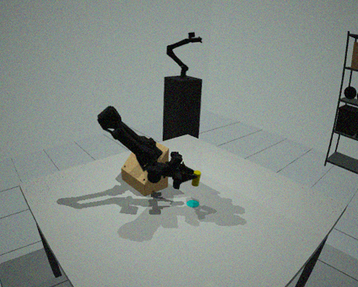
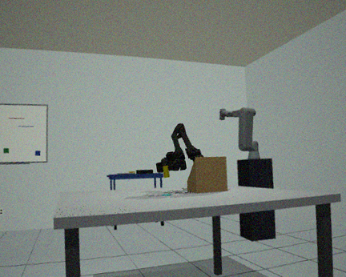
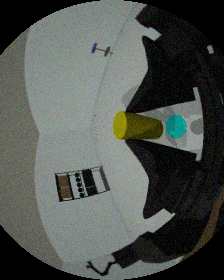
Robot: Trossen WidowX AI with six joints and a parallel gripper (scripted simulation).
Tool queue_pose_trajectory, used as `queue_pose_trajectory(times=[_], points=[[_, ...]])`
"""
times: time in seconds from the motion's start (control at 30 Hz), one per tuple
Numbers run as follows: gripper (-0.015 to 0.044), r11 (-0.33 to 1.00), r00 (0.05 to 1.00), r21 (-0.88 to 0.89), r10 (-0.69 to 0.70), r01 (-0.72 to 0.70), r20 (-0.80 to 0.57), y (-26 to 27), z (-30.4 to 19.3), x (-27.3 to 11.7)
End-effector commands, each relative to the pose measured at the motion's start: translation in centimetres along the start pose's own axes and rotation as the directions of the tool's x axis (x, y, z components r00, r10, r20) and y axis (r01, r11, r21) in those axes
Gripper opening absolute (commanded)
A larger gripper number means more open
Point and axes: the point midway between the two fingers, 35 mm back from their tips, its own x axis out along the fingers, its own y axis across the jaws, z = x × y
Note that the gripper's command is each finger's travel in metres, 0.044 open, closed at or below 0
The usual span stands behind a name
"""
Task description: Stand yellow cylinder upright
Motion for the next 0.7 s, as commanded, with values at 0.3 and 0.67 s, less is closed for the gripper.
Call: queue_pose_trajectory(times=[0.3, 0.67], points=[[0.0105, 0.996, 0.997, -0.071, -0.05, 0.054, 0.057, -0.1, 0.64, -0.81], [0.0105, 0.996, 0.997, -0.072, -0.051, 0.055, 0.058, -0.1, 0.65, -0.82]])
